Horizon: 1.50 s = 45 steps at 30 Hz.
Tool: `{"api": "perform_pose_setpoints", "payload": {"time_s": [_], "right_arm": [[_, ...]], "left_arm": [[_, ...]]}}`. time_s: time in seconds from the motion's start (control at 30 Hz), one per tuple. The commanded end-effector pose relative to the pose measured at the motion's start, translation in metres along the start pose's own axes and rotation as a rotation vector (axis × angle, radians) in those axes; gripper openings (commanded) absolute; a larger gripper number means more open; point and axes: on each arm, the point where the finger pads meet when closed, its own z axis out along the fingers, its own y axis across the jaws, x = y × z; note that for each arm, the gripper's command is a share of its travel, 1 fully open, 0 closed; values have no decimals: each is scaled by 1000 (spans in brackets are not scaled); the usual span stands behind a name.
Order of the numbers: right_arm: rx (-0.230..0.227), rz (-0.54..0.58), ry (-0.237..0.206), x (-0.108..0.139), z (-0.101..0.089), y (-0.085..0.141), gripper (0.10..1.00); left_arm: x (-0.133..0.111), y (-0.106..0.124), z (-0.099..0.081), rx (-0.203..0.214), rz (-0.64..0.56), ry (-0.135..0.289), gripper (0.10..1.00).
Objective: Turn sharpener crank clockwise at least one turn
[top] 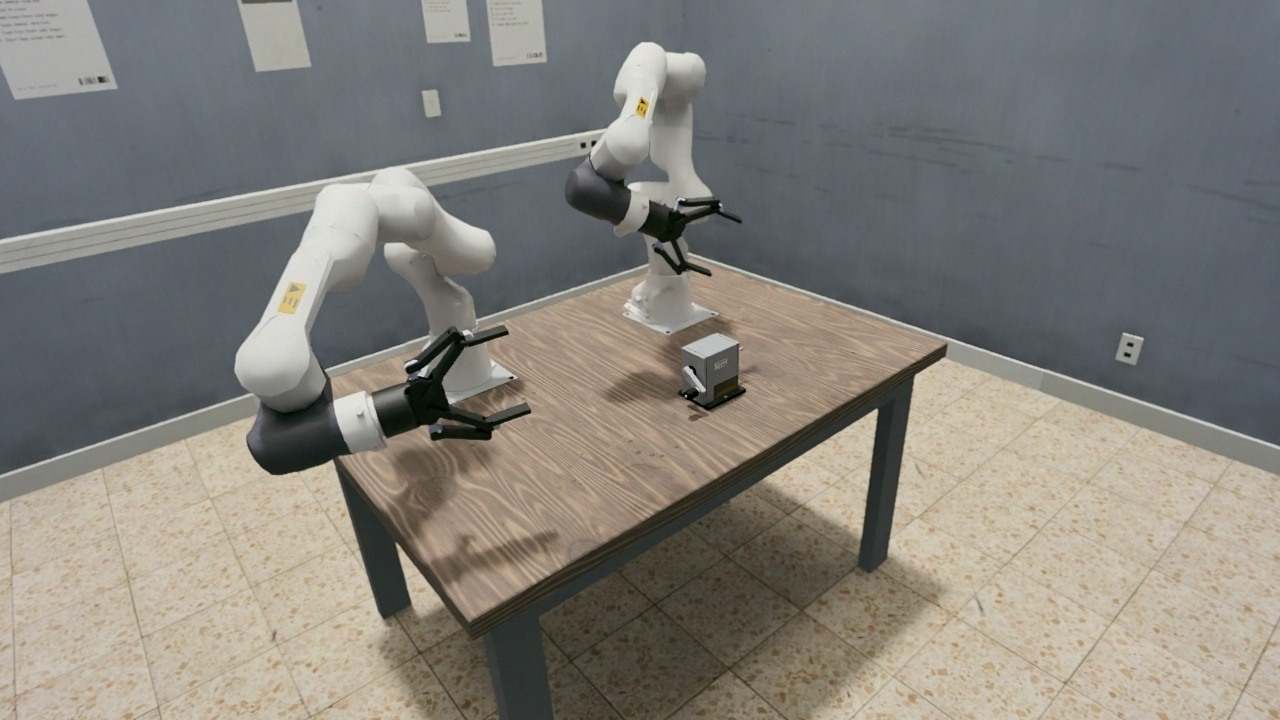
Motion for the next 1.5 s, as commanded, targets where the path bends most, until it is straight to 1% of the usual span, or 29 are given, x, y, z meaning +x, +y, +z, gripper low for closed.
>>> {"api": "perform_pose_setpoints", "payload": {"time_s": [0.0,0.63,0.77,0.87,1.03,1.1,1.13,1.27,1.4,1.47], "right_arm": [[0,0,0,0,0,0,1000],[0,0,0,0,0,0,1000],[0,0,0,0,0,0,1000],[0,0,0,0,0,0,1000],[0,0,0,0,0,0,1000],[0,0,0,0,0,0,1000],[0,0,0,0,0,0,1000],[0,0,0,0,0,0,1000],[0,0,0,0,0,0,1000],[0,0,0,0,0,0,1000]], "left_arm": [[0,0,0,0,0,0,1000],[0,0,0,0,-1,1,1000],[0,1,2,5,-10,8,1000],[0,2,4,13,-28,22,1000],[1,6,14,39,-88,68,1000],[1,6,14,39,-88,68,1000],[1,7,16,46,-105,81,1000],[2,13,30,80,-194,148,1000],[4,21,48,120,-313,238,1000],[5,23,53,130,-346,263,1000]]}}
